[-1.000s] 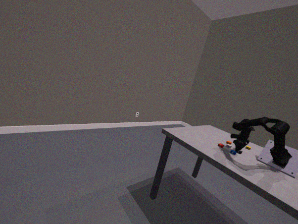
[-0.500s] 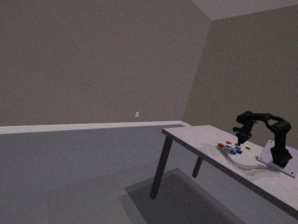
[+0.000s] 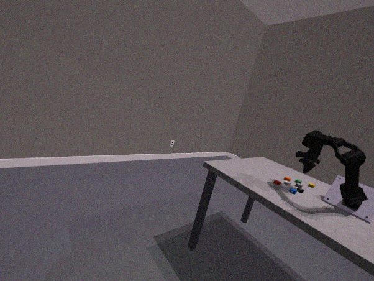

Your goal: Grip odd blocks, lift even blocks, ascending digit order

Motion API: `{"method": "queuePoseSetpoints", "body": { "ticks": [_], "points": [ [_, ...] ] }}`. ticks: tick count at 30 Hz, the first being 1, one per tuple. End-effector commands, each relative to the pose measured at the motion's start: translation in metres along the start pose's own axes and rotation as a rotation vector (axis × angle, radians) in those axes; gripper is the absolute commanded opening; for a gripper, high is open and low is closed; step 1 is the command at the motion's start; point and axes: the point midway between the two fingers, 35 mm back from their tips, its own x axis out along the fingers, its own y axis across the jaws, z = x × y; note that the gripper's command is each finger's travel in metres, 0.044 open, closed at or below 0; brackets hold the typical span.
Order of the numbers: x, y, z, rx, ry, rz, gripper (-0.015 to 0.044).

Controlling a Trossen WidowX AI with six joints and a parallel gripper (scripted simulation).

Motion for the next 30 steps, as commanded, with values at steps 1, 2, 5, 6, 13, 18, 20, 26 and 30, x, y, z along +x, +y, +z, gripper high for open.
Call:
{"method": "queuePoseSetpoints", "body": {
  "ticks": [1, 2, 5, 6, 13, 18, 20, 26, 30],
  "points": [
    [-0.001, -0.001, -0.001, 0.001, 0.008, 0.002, 0.012],
    [-0.001, -0.002, 0.001, 0.001, 0.008, 0.002, 0.012],
    [-0.006, -0.019, 0.024, 0.0, 0.007, 0.001, 0.012],
    [-0.007, -0.026, 0.034, 0.0, 0.006, 0.001, 0.012],
    [-0.004, -0.089, 0.097, -0.004, 0.003, -0.002, 0.012],
    [-0.001, -0.103, 0.108, -0.004, 0.003, -0.003, 0.012],
    [-0.001, -0.103, 0.108, -0.004, 0.003, -0.003, 0.012],
    [0.033, -0.105, 0.111, -0.003, 0.002, -0.004, 0.0225],
    [0.078, -0.103, 0.108, -0.005, 0.002, 0.0, 0.033]
  ]
}}
